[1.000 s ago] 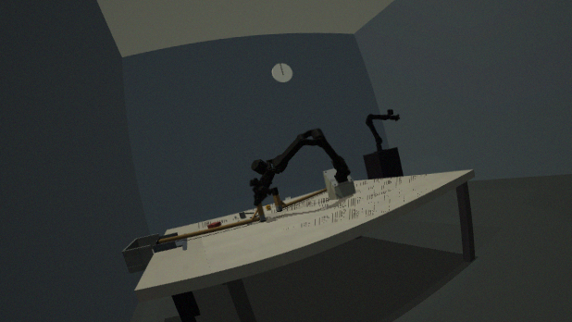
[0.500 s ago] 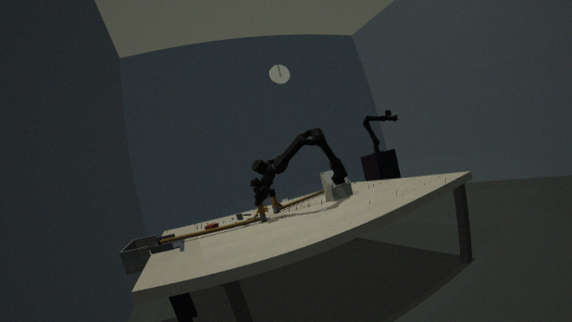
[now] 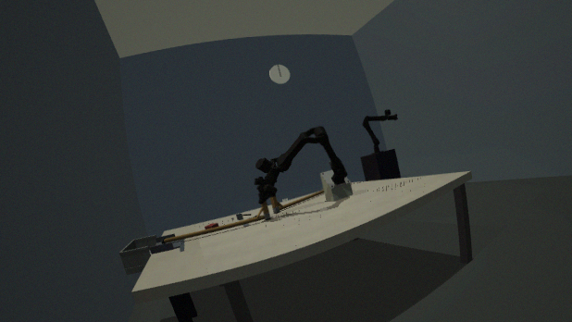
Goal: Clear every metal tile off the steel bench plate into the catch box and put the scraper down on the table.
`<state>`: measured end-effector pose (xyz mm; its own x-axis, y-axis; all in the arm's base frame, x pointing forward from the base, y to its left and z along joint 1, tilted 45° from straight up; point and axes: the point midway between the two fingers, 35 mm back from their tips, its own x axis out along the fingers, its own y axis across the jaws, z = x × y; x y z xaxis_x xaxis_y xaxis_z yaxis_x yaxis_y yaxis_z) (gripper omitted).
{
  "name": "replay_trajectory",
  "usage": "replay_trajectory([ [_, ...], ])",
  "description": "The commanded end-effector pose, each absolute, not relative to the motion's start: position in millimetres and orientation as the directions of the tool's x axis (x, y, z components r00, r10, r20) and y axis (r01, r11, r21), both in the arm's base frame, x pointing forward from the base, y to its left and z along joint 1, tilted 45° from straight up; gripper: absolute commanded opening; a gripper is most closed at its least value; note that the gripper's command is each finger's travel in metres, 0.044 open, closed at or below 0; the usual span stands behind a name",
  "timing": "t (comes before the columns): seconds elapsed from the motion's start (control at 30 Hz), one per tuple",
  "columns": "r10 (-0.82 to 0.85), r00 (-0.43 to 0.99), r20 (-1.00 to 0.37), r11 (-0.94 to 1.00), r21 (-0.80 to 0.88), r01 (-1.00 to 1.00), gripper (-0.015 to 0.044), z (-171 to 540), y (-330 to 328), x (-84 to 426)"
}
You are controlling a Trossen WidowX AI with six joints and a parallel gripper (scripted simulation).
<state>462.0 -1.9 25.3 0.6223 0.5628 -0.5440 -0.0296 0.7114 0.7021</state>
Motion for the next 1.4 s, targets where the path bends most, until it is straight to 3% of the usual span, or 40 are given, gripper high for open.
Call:
replay_trajectory([
  [0.0, 0.559, 0.633, -0.537, 0.714, 0.699, -0.037, 0.0000, 30.0, -5.8, 456.7],
  [1.37, 0.556, 0.635, -0.537, 0.714, 0.699, -0.034, 0.0000, 30.0, -8.0, 392.3],
])
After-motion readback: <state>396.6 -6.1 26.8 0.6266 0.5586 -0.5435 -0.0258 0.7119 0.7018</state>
